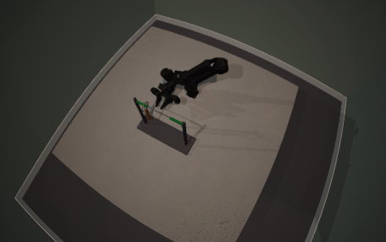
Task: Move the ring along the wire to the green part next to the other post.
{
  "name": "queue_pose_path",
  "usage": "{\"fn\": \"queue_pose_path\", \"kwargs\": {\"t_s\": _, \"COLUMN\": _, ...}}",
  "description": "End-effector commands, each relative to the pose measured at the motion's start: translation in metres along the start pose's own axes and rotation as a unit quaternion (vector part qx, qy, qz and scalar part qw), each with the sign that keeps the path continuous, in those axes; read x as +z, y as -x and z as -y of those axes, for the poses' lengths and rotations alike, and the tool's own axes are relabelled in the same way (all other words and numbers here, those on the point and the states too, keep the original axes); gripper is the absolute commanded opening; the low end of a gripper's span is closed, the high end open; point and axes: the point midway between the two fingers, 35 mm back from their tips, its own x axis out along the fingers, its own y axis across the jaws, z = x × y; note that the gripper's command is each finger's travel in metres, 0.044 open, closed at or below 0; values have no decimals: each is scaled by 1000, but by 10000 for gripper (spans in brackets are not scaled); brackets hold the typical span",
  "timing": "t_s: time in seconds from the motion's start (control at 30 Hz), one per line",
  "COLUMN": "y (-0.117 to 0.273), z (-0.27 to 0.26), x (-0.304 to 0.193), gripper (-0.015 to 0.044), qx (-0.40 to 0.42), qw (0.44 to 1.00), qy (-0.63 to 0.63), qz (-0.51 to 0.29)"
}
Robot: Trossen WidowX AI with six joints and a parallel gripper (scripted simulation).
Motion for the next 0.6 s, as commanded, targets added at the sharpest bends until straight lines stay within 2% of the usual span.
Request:
{"fn": "queue_pose_path", "kwargs": {"t_s": 0.0, "y": 1, "z": -3, "x": -3, "gripper": 160, "qx": 6, "qw": 1000, "qy": 9, "qz": 3}}
{"fn": "queue_pose_path", "kwargs": {"t_s": 0.57, "y": -39, "z": -11, "x": 47, "gripper": 160, "qx": -12, "qw": 997, "qy": 78, "qz": 11}}
